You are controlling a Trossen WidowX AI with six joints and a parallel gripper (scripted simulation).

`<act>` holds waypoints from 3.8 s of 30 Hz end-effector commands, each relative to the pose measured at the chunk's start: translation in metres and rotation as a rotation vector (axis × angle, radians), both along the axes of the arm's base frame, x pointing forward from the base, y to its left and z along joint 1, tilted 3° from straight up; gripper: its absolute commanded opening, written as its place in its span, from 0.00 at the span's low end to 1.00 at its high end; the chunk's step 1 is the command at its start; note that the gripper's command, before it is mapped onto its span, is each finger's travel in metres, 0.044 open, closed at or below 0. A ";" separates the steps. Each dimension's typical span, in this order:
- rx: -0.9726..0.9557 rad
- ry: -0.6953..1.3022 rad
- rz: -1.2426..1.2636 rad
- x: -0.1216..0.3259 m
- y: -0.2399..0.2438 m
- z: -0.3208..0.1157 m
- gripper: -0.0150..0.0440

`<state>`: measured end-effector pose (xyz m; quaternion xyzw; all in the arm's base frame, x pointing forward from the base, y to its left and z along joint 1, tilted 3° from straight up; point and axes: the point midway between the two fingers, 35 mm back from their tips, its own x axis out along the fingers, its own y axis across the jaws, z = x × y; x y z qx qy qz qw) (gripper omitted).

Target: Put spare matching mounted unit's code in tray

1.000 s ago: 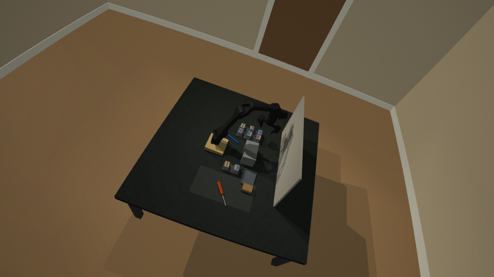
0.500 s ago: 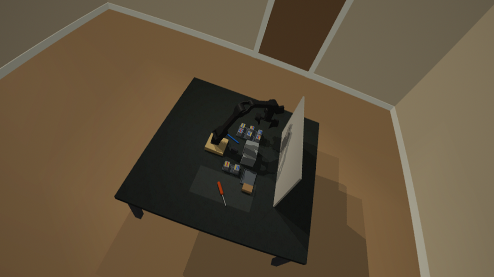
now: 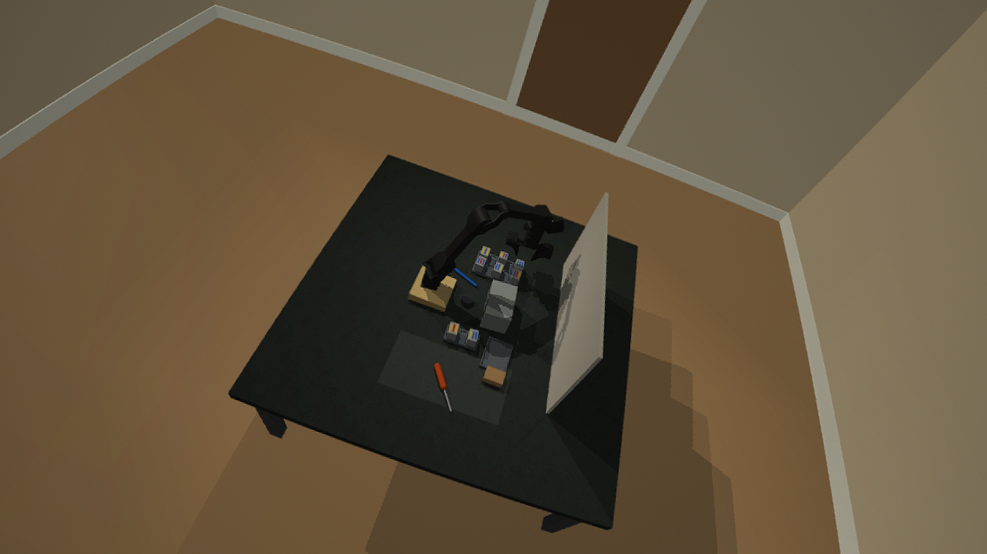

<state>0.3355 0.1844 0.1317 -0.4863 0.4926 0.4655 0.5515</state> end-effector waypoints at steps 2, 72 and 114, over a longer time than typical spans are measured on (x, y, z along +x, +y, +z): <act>-0.006 -0.001 0.003 0.001 -0.001 -0.006 0.76; -0.002 0.002 0.005 0.004 0.003 -0.081 0.38; -0.001 0.002 0.002 0.000 0.001 0.020 0.25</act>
